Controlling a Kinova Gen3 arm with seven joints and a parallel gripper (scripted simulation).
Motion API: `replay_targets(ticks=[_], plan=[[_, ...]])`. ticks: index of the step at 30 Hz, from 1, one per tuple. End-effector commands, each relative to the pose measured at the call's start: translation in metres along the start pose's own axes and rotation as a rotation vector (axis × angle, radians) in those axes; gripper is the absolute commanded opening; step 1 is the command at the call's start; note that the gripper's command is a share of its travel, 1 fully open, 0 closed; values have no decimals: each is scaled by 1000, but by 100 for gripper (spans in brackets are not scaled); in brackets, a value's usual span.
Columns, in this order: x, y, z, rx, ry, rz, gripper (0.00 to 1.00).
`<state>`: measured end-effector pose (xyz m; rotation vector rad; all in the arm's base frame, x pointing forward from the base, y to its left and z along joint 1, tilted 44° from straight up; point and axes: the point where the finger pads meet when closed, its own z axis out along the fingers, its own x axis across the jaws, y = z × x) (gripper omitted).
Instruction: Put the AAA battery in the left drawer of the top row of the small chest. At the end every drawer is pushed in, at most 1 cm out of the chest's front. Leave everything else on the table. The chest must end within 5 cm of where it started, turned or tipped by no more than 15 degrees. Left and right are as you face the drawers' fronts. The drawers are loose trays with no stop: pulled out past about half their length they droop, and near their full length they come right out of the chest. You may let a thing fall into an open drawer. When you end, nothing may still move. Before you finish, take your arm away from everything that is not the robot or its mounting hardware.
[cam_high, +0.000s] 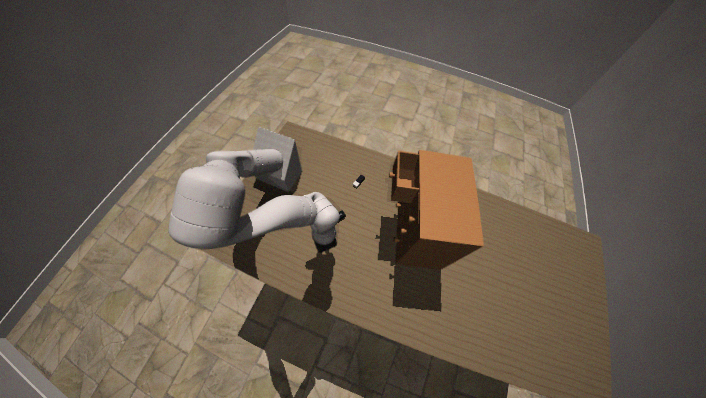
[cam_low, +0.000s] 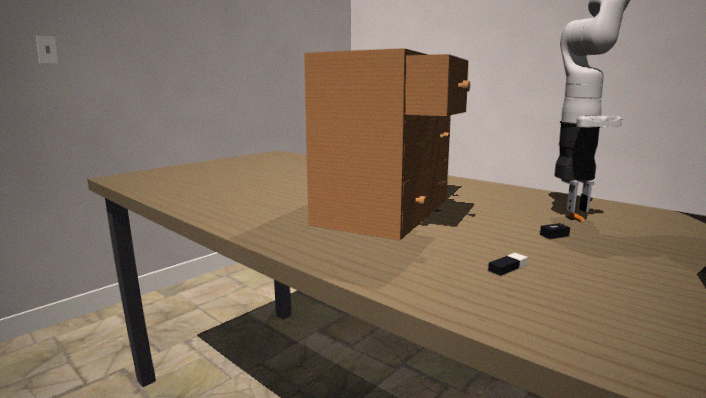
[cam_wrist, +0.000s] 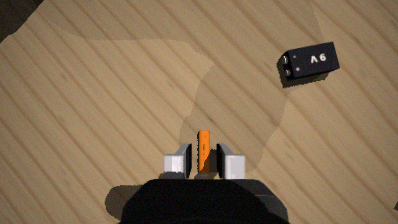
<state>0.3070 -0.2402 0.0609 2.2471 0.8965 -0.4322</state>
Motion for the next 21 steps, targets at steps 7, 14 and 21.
replay_targets(ticks=[7,14,21], plan=[[0,0,3,-1,1,0,54],[0,0,12,-1,1,0,54],[0,0,17,-1,1,0,54]])
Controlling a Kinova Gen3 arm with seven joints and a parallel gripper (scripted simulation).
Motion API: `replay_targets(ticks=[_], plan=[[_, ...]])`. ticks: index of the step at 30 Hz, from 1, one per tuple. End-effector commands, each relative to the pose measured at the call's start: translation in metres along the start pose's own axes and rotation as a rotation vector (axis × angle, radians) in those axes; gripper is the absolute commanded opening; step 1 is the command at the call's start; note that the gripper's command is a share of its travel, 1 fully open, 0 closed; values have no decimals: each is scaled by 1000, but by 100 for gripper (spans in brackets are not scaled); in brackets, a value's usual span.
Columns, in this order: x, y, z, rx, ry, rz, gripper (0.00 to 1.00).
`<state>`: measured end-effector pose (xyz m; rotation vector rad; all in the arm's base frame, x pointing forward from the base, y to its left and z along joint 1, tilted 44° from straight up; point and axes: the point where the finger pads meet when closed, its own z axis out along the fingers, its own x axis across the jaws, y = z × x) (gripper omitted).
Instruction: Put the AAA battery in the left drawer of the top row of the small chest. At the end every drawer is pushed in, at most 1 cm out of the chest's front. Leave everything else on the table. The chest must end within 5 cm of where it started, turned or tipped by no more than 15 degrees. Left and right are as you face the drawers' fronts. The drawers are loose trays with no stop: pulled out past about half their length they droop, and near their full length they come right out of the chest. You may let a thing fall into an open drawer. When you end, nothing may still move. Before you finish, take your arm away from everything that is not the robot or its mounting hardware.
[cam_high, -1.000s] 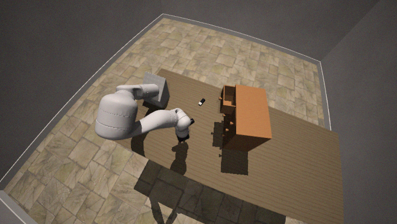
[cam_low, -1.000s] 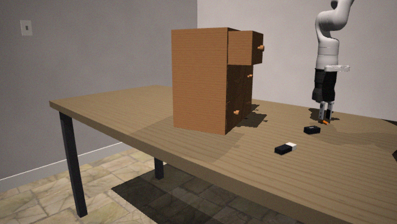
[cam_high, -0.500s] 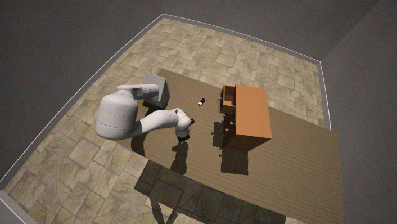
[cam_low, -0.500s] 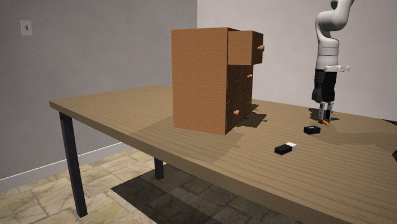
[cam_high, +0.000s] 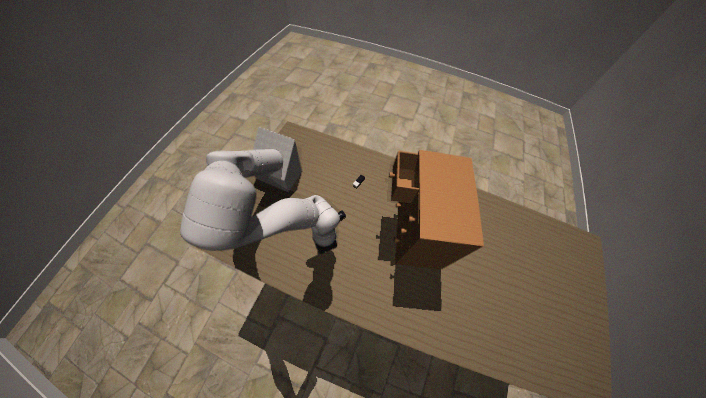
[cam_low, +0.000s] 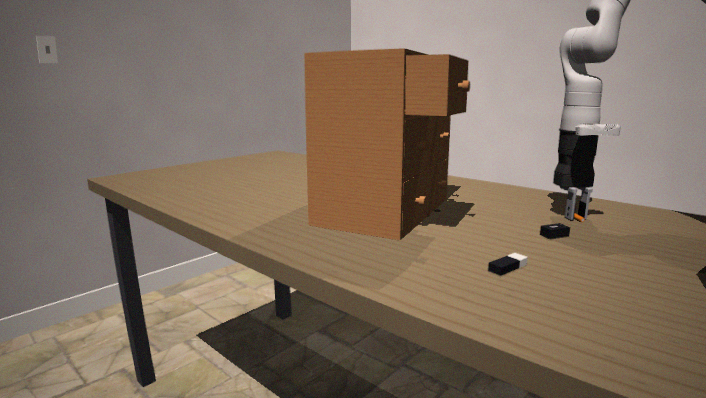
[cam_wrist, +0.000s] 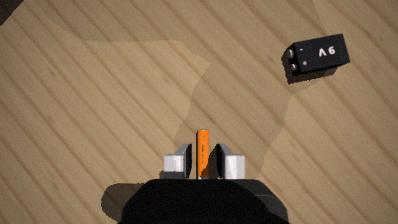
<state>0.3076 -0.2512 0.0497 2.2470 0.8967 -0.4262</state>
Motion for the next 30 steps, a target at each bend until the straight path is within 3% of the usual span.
replay_targets(ticks=[1,20,21,30], plan=[[0,-1,1,1,-3,-2,54],[0,-1,1,1,-3,-2,54],[0,-1,1,1,-3,-2,24],[0,-1,1,1,-3,-2,24]])
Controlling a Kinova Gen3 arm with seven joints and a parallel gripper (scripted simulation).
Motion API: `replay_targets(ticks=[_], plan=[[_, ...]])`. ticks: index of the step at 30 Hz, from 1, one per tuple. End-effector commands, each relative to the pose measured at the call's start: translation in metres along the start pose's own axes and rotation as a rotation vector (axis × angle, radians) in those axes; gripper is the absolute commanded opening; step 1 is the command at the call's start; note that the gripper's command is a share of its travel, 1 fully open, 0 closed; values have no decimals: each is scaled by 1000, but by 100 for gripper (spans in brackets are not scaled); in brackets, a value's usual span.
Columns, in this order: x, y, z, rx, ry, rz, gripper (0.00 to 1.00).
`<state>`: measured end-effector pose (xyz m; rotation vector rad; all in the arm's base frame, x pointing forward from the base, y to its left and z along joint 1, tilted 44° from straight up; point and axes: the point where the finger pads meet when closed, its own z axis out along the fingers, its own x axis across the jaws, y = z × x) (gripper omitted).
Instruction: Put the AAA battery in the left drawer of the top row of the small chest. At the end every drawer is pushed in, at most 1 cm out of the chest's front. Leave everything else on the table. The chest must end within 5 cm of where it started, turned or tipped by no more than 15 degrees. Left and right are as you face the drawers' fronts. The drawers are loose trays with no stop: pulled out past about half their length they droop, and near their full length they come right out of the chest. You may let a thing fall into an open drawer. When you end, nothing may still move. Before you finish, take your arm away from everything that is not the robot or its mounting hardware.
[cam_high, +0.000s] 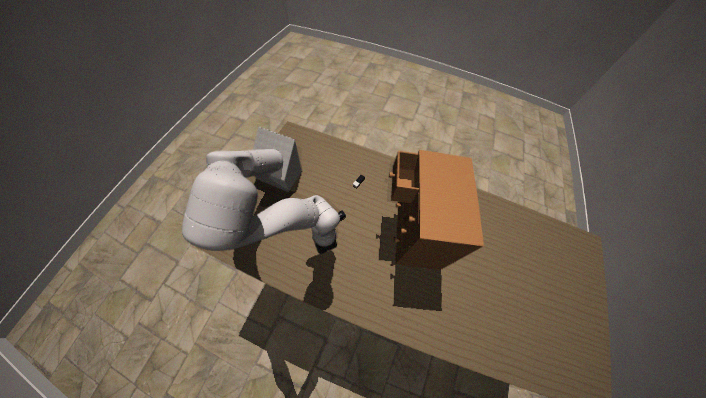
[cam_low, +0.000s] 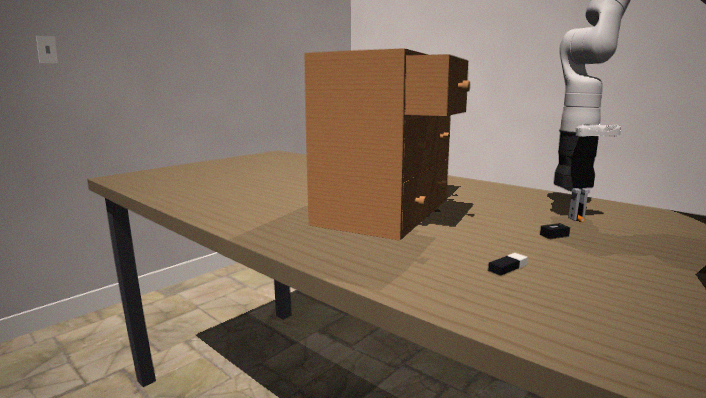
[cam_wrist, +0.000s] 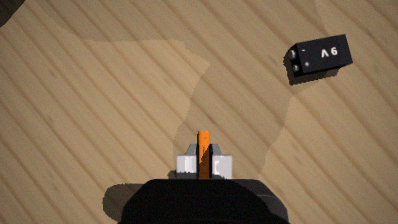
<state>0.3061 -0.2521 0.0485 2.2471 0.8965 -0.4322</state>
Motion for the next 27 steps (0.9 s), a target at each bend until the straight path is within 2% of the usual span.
replay_targets(ticks=[1,17,27], plan=[[0,0,0,-1,1,0,24],[0,0,-2,-1,1,0,24],[0,0,-25,-1,1,0,24]])
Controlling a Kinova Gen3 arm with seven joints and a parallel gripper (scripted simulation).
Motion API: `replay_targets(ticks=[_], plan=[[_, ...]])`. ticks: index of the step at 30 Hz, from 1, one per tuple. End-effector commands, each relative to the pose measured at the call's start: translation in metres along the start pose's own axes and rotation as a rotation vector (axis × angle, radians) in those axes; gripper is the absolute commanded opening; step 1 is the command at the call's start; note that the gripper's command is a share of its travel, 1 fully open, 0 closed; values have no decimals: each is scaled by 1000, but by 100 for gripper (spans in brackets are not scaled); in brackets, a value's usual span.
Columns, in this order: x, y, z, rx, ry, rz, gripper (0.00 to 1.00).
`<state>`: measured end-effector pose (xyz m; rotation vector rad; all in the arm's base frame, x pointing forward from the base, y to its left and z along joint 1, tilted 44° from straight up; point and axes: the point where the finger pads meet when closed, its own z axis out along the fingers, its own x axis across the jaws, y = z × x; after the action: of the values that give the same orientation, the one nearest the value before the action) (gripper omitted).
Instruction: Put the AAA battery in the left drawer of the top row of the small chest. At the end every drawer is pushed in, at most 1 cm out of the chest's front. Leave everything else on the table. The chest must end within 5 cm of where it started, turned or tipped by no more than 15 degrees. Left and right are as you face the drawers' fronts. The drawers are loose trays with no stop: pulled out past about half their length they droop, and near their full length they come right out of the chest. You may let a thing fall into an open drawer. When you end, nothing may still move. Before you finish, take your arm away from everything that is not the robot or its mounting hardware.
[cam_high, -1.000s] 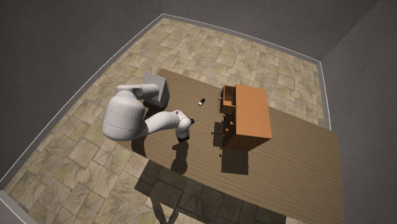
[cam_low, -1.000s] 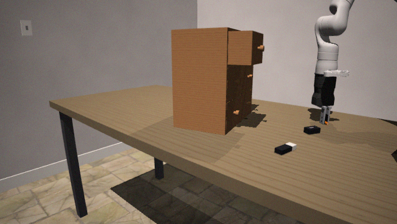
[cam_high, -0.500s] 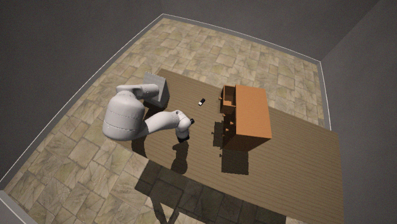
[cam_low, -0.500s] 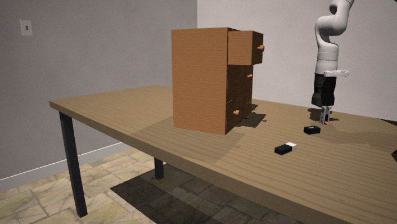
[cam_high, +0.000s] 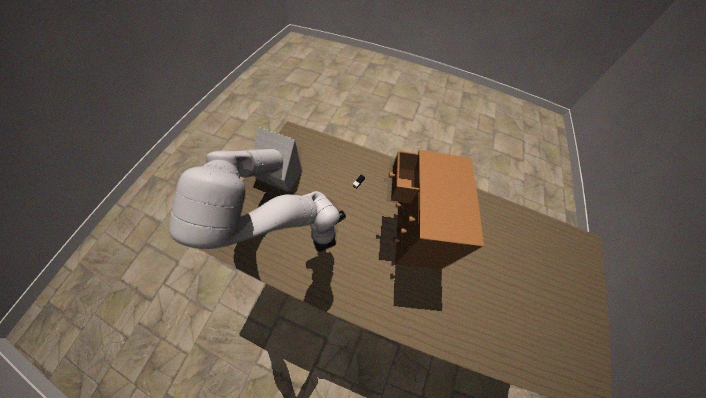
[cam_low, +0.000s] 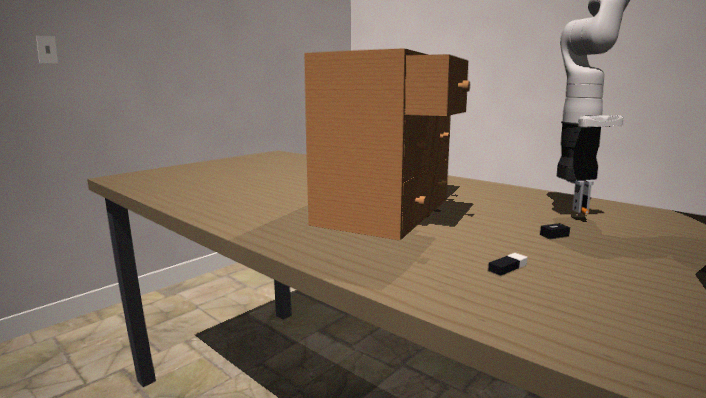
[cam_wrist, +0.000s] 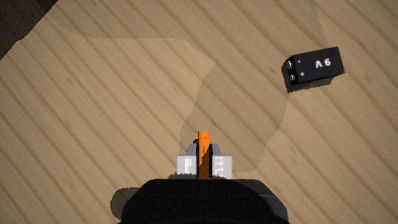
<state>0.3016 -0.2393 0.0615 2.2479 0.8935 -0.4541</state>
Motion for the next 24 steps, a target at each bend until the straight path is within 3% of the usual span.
replay_targets(ticks=[1,15,24], plan=[[4,4,-8,-10,15,4,24],[3,4,-70,-10,15,4,24],[3,3,-82,-10,15,4,24]])
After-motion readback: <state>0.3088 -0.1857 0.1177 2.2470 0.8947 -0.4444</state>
